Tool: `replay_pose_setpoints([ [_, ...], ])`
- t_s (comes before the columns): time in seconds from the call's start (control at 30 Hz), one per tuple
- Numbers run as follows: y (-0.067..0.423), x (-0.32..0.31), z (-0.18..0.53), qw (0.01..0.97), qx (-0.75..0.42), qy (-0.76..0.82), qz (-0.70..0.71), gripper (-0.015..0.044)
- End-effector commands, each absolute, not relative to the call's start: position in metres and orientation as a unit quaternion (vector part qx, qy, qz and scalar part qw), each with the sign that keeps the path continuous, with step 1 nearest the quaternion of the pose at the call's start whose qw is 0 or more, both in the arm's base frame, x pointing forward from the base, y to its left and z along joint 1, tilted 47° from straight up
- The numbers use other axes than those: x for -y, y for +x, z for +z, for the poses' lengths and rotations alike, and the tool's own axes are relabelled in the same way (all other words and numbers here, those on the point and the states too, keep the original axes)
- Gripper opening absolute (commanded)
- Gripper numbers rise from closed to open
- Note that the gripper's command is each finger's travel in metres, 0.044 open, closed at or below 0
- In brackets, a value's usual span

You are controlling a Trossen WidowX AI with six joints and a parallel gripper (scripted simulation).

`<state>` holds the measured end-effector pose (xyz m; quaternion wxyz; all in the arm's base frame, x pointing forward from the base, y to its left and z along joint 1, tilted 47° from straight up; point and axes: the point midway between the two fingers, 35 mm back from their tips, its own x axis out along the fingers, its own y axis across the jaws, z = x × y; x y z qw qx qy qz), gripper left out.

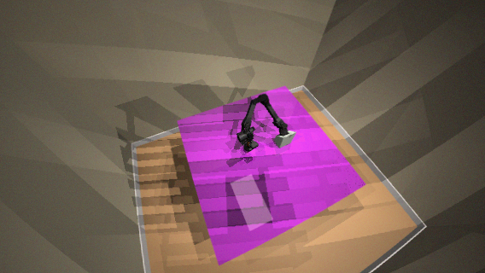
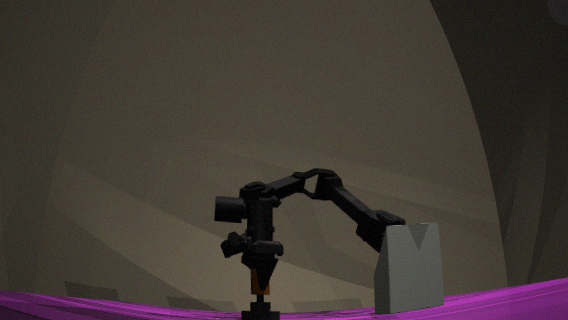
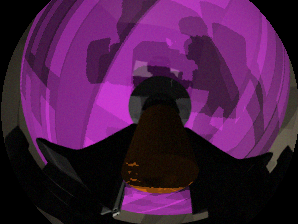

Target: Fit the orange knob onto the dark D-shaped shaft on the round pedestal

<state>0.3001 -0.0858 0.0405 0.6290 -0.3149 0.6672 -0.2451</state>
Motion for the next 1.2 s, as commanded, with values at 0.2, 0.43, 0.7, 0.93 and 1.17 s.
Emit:
replay_pose_setpoints([
  [0.2, 0.2994, 0.0833, 0.0419, 0.629, -0.668, -0.316, -0.243, 0.0],
  [0.43, 0.3004, 0.0827, 0.0435, 0.616, -0.676, -0.34, -0.218, 0.0],
  [0.7, 0.3006, 0.0848, 0.0413, 0.592, -0.689, -0.38, -0.172, 0.0],
  [0.93, 0.3, 0.0857, 0.0396, 0.592, -0.689, -0.38, -0.172, 0.0],
  [1.17, 0.2999, 0.0849, 0.0409, 0.592, -0.689, -0.38, -0.172, 0.0],
])
